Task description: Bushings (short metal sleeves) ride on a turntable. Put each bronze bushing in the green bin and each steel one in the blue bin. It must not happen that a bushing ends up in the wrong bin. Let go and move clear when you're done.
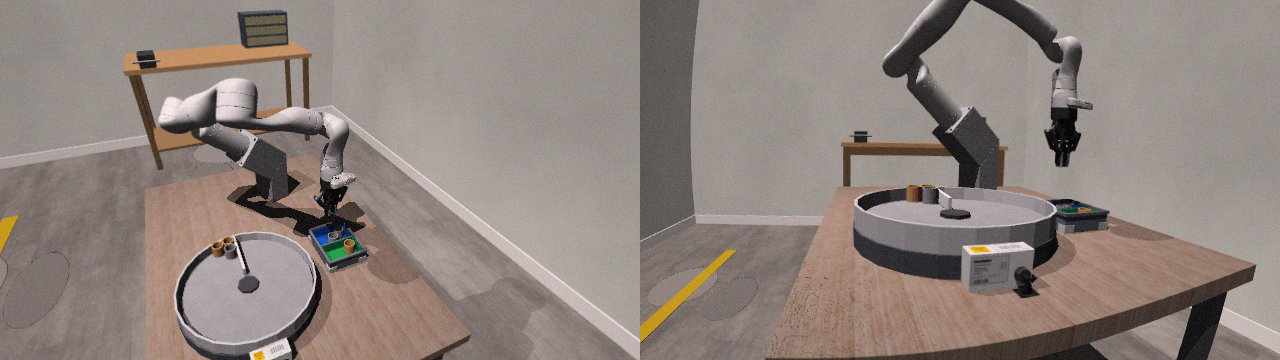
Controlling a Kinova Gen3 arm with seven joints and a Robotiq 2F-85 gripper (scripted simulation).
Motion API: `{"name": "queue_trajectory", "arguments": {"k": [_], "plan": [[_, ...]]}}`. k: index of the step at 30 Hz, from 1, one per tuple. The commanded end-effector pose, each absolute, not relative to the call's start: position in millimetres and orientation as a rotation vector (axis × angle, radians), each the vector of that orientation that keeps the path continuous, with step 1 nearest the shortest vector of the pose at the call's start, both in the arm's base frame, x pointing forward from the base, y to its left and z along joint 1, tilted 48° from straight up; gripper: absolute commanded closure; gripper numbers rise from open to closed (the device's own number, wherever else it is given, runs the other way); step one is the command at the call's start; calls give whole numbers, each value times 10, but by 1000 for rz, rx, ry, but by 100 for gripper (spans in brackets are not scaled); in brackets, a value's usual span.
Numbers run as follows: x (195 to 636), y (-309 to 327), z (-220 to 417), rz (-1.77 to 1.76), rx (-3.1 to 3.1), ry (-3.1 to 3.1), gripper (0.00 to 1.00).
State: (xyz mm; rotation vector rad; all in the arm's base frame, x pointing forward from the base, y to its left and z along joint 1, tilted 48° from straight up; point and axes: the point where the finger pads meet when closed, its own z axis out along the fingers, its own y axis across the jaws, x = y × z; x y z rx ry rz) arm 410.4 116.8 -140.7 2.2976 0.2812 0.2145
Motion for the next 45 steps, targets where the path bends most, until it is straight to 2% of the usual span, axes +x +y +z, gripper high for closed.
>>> {"name": "queue_trajectory", "arguments": {"k": [1,17,22,27,40,45], "plan": [[4072,1031,-1270,214,2296,284,82],[3921,412,-720,209,2295,295,82],[3827,25,-376,206,2294,302,82],[3827,25,-376,206,2294,302,82],[3639,-749,312,200,2291,316,82],[3639,-749,312,200,2291,316,82]]}}
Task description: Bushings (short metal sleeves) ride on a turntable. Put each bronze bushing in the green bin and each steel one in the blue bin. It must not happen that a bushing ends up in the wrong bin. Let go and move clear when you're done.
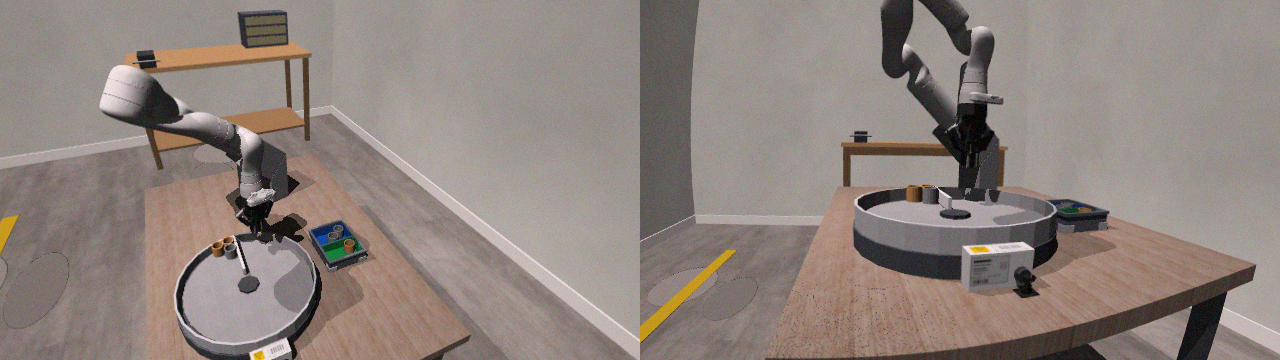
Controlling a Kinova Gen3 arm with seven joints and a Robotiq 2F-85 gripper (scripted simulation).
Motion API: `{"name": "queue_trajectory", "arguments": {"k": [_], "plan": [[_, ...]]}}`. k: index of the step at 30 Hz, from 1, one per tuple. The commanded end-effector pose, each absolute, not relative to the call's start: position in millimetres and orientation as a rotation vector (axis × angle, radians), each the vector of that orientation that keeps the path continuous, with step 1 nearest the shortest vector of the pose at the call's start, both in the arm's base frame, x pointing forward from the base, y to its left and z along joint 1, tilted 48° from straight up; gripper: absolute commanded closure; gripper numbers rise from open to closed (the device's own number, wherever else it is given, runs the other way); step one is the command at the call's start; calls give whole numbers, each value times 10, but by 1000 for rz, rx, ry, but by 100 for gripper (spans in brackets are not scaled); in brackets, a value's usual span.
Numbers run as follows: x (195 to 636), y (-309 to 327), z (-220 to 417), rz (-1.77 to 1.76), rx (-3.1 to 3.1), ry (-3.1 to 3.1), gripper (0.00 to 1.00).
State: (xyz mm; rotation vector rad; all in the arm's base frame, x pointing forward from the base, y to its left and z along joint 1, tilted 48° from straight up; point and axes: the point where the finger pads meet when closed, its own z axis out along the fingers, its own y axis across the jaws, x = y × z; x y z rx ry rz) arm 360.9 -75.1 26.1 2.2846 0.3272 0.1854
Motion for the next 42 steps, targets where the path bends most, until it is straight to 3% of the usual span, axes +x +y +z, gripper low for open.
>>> {"name": "queue_trajectory", "arguments": {"k": [1,13,42], "plan": [[3620,-827,381,199,2291,318,82],[3450,-1523,1000,193,2289,330,82],[3520,-1731,802,192,2288,331,82]]}}
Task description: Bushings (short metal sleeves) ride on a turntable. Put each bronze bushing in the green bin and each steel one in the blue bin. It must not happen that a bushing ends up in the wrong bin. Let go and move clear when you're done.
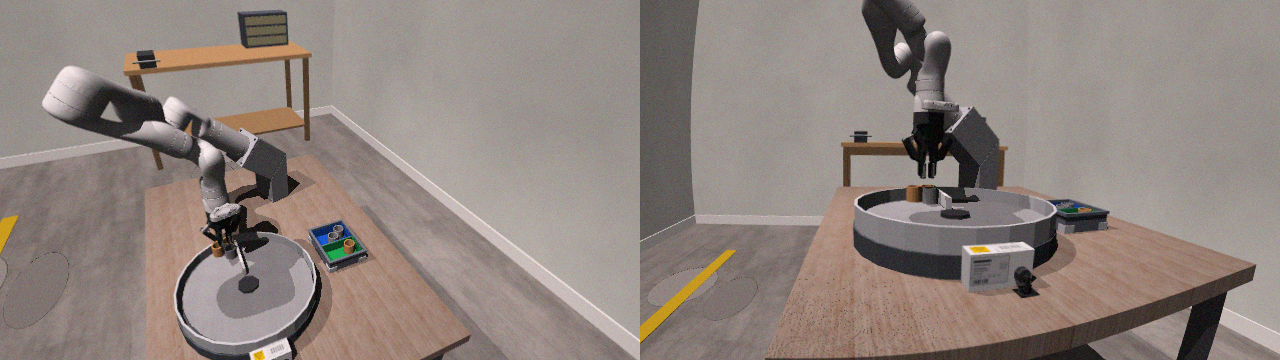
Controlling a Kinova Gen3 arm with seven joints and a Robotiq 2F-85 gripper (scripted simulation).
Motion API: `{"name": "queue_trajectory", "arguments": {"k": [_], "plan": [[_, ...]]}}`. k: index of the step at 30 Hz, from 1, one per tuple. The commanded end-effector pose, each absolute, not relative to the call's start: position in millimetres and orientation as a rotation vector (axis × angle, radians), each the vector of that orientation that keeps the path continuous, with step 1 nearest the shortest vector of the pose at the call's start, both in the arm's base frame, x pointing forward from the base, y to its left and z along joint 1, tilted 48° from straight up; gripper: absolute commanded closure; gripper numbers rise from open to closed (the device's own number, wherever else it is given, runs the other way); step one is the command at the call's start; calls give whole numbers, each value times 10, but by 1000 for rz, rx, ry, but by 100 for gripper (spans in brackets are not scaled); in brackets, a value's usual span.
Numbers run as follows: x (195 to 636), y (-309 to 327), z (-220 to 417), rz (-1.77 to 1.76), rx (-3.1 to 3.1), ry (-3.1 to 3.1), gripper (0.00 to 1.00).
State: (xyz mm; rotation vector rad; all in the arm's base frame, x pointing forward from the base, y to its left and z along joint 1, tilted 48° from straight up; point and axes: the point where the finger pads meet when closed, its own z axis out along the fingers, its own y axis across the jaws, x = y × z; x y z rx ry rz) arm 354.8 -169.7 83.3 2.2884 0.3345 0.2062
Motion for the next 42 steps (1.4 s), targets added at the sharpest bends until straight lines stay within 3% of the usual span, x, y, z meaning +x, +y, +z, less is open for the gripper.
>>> {"name": "queue_trajectory", "arguments": {"k": [1,42], "plan": [[3520,-1731,802,192,2288,331,82],[3602,-1967,582,193,2288,330,82]]}}
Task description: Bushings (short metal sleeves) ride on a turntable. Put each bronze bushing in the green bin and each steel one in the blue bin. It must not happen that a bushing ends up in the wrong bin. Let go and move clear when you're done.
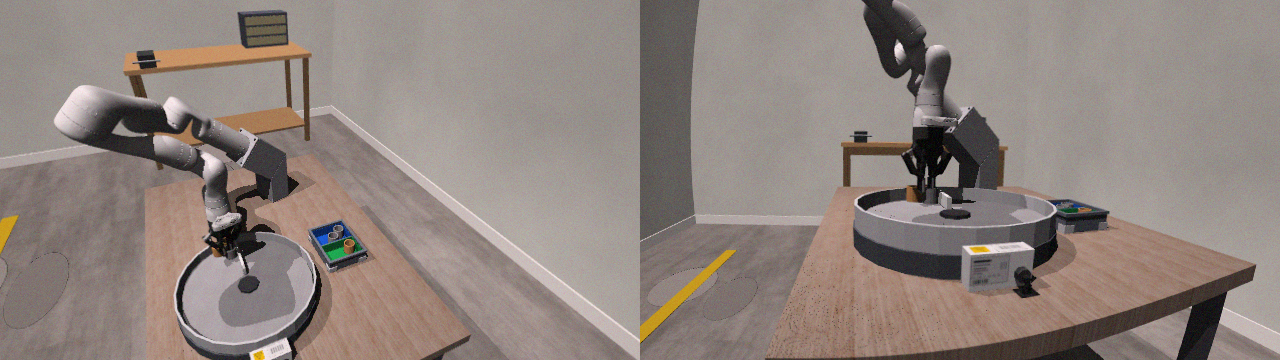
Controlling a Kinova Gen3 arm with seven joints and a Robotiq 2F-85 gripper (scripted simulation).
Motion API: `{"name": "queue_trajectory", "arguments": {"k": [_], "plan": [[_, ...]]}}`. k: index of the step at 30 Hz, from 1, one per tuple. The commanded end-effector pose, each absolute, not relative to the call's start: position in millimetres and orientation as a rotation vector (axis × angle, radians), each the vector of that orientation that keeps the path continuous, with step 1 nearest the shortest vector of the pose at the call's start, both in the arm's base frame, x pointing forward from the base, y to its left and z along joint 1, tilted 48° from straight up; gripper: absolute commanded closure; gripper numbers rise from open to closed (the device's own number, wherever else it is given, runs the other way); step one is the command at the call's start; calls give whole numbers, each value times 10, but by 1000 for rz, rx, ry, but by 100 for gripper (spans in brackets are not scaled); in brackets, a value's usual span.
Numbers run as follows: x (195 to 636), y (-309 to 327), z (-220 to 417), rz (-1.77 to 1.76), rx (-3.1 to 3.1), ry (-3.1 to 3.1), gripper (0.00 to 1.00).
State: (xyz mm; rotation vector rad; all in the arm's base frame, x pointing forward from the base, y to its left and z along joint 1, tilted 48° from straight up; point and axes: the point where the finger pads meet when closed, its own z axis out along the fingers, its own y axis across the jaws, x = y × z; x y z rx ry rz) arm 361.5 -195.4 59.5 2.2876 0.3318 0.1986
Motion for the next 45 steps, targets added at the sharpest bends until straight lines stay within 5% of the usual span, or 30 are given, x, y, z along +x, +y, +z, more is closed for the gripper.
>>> {"name": "queue_trajectory", "arguments": {"k": [1,19,20,45], "plan": [[3606,-1977,573,193,2288,330,82],[3621,-2025,527,193,2288,330,82],[3623,-2024,529,194,2288,330,100],[3627,-2042,546,195,2283,326,100]]}}
